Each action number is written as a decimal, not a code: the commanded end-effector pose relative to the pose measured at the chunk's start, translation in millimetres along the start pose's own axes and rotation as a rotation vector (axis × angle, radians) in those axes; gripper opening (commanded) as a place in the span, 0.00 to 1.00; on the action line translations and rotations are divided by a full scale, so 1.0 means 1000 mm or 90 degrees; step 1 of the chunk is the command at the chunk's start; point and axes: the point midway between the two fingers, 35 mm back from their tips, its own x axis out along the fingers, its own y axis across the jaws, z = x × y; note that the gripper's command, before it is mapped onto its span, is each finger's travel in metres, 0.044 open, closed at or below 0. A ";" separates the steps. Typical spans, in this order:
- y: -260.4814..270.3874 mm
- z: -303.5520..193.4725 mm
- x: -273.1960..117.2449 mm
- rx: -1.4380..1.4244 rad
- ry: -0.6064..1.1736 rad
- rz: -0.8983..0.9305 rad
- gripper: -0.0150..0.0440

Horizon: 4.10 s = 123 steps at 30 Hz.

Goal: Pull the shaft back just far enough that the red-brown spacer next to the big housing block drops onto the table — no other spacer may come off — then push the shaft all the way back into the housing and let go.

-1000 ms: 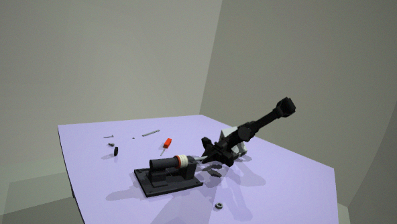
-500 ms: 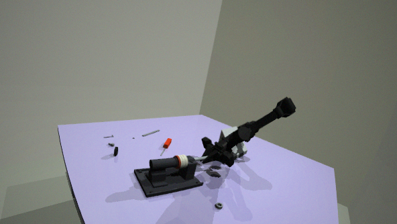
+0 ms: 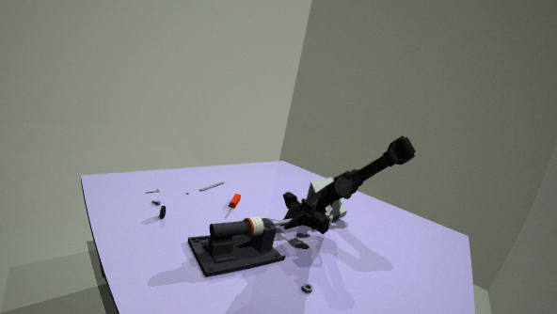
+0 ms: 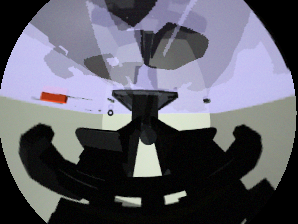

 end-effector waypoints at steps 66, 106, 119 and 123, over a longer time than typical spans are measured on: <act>-0.001 0.004 -0.007 0.002 -0.001 -0.002 0.25; -0.001 0.006 -0.010 0.002 -0.001 -0.002 0.25; -0.001 0.006 -0.011 0.002 -0.001 -0.002 0.25; -0.001 0.007 -0.012 0.002 -0.002 -0.002 0.25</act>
